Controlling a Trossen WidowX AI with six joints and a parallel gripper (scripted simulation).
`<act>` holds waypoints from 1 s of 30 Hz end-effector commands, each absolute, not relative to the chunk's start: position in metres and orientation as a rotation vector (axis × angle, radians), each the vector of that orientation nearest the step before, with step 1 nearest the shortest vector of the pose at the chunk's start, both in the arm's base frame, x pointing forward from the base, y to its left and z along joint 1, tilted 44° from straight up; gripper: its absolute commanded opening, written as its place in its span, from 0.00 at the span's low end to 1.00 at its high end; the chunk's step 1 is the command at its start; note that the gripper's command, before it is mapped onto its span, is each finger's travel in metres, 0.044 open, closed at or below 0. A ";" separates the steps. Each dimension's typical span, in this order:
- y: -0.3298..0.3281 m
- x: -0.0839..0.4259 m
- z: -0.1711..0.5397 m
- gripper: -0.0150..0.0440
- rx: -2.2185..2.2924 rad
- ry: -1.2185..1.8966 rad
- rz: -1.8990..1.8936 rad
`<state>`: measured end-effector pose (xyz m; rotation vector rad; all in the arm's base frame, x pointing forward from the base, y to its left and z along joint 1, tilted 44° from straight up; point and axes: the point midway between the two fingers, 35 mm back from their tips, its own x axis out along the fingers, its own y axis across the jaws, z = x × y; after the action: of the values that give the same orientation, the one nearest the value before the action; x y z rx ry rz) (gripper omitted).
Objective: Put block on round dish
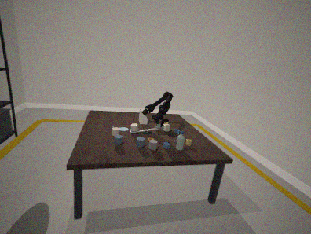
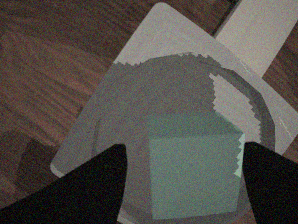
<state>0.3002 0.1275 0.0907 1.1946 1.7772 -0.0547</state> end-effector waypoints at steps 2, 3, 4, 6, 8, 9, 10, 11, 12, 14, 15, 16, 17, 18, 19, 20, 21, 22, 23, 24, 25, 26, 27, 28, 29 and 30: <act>0.128 0.299 0.089 0.54 1.202 1.782 -0.058; 0.128 0.299 0.089 0.53 1.202 1.782 -0.058; 0.128 0.299 0.089 0.52 1.202 1.782 -0.058; 0.128 0.299 0.089 0.49 1.202 1.782 -0.058; 0.128 0.299 0.089 0.47 1.202 1.782 -0.058; 0.128 0.299 0.089 0.46 1.202 1.782 -0.058; 0.128 0.299 0.089 0.45 1.202 1.782 -0.058; 0.128 0.299 0.089 0.40 1.202 1.782 -0.058; 0.127 0.299 0.089 0.36 1.202 1.782 -0.059; 0.122 0.301 0.094 0.27 1.201 1.781 -0.060; 0.118 0.302 0.098 0.25 1.200 1.781 -0.061; 0.115 0.303 0.102 0.25 1.199 1.780 -0.062; 0.111 0.304 0.106 0.25 1.199 1.780 -0.063; 0.107 0.305 0.109 0.25 1.198 1.780 -0.064; 0.103 0.305 0.113 0.25 1.198 1.780 -0.064; 0.099 0.306 0.117 0.25 1.198 1.780 -0.065; 0.095 0.306 0.121 0.25 1.197 1.780 -0.065; 0.091 0.306 0.125 0.25 1.197 1.780 -0.065; 0.087 0.307 0.129 0.25 1.197 1.780 -0.065; 0.083 0.307 0.133 0.25 1.197 1.780 -0.065; 0.079 0.307 0.138 0.25 1.198 1.780 -0.065; 0.075 0.307 0.142 0.25 1.198 1.781 -0.064; 0.072 0.306 0.146 0.25 1.198 1.781 -0.064; 0.068 0.306 0.150 0.25 1.199 1.781 -0.063; 0.065 0.305 0.154 0.25 1.199 1.782 -0.063; 0.063 0.305 0.156 0.25 1.199 1.782 -0.062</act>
<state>0.3044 0.0719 0.1453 1.2043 1.7896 -0.0665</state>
